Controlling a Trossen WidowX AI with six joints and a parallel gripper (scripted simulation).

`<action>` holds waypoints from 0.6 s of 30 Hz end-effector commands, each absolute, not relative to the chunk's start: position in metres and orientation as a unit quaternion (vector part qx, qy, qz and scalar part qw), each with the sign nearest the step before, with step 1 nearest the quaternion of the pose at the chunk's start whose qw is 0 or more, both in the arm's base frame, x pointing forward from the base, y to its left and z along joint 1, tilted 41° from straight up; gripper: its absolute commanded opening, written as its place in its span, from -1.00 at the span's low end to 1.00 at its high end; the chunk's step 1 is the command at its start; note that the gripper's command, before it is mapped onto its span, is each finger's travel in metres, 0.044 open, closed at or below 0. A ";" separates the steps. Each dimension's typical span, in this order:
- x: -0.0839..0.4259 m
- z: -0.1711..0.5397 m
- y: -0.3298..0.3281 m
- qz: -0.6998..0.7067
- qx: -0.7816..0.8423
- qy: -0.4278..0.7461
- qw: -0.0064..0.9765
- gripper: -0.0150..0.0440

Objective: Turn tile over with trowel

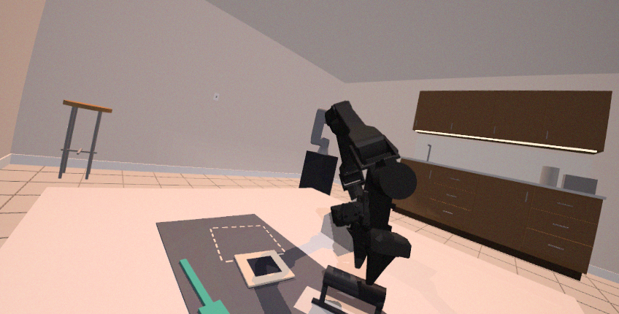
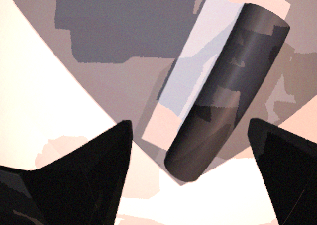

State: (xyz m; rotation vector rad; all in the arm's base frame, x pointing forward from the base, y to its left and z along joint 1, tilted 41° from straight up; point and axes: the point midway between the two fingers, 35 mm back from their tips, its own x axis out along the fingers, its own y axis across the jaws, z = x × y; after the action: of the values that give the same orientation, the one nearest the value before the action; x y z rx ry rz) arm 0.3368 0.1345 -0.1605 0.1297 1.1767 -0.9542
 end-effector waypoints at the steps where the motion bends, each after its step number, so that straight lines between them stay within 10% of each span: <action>1: 0.337 -0.162 0.134 -0.407 0.039 0.545 0.732 0.53; 18: 0.342 -0.170 0.134 -0.288 -0.055 0.582 0.759 0.53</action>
State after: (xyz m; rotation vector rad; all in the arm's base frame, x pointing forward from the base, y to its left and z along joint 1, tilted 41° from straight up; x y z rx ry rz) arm 0.3413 0.1349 -0.1690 -0.0620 1.2564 -0.6939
